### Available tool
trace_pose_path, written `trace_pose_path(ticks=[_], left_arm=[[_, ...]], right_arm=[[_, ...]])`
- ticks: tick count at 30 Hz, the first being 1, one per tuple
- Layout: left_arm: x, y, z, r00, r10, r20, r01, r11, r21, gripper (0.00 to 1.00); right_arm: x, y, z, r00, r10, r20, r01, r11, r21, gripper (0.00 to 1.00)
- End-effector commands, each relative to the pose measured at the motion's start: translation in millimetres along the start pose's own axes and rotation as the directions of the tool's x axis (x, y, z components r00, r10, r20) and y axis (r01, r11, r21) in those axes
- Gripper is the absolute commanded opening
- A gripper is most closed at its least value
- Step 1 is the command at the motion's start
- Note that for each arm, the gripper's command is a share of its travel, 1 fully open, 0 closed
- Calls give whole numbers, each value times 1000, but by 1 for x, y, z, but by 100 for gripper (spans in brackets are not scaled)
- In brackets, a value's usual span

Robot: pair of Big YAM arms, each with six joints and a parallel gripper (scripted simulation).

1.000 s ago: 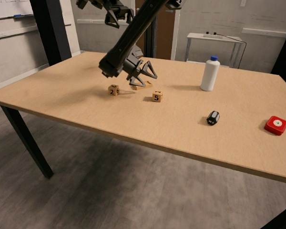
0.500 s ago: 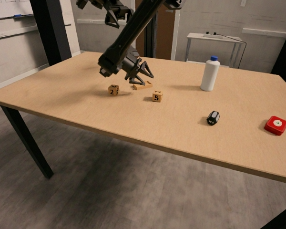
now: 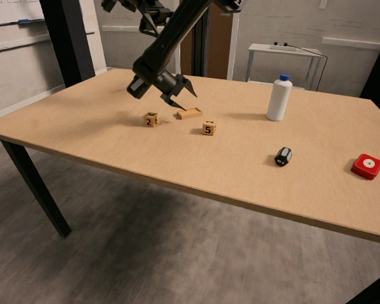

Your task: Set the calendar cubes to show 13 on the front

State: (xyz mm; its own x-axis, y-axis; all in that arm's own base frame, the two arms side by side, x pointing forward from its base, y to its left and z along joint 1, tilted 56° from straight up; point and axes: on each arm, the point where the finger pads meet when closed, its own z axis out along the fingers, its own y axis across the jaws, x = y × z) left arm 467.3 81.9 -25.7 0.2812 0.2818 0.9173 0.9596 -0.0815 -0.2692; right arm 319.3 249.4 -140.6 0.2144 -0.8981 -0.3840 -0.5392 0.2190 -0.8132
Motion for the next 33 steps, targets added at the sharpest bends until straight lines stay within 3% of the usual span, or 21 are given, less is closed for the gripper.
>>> trace_pose_path(ticks=[1, 8, 11, 16, 18, 19, 21, 25, 30, 33], left_arm=[[0, 1, -10, 989, -150, 1, 150, 988, -30, 64], [-18, 12, -22, 847, -515, 132, 525, 849, -57, 64], [-21, 16, -19, 753, -633, 180, 648, 761, -32, 64], [-31, 27, -37, 563, -777, 281, 811, 585, -9, 64], [-31, 27, -37, 563, -777, 281, 811, 585, -9, 64], [-36, 27, -27, 524, -805, 276, 835, 549, 16, 64], [-33, 35, -41, 390, -858, 335, 903, 428, 46, 64], [-37, 46, -55, 194, -894, 403, 959, 259, 113, 64], [-35, 57, -59, -65, -897, 437, 973, 40, 227, 64], [-37, 65, -78, -211, -857, 469, 952, -71, 298, 64]], right_arm=[[-6, -4, 0, 1000, 9, 16, -10, 1000, 15, 100], [-6, -4, 0, 1000, 9, 16, -10, 1000, 15, 100], [-6, -4, 0, 1000, 9, 16, -10, 1000, 15, 100], [-6, -4, 0, 1000, 9, 16, -10, 1000, 15, 100], [-6, -4, 0, 1000, 9, 16, -10, 1000, 15, 100], [-6, -4, 0, 1000, 9, 16, -10, 1000, 15, 100], [-6, -4, 0, 1000, 9, 16, -10, 1000, 15, 100], [-6, -4, 0, 1000, 9, 16, -10, 1000, 15, 100], [-6, -4, 0, 1000, 9, 16, -10, 1000, 15, 100], [-6, -4, 0, 1000, 9, 16, -10, 1000, 15, 100]])
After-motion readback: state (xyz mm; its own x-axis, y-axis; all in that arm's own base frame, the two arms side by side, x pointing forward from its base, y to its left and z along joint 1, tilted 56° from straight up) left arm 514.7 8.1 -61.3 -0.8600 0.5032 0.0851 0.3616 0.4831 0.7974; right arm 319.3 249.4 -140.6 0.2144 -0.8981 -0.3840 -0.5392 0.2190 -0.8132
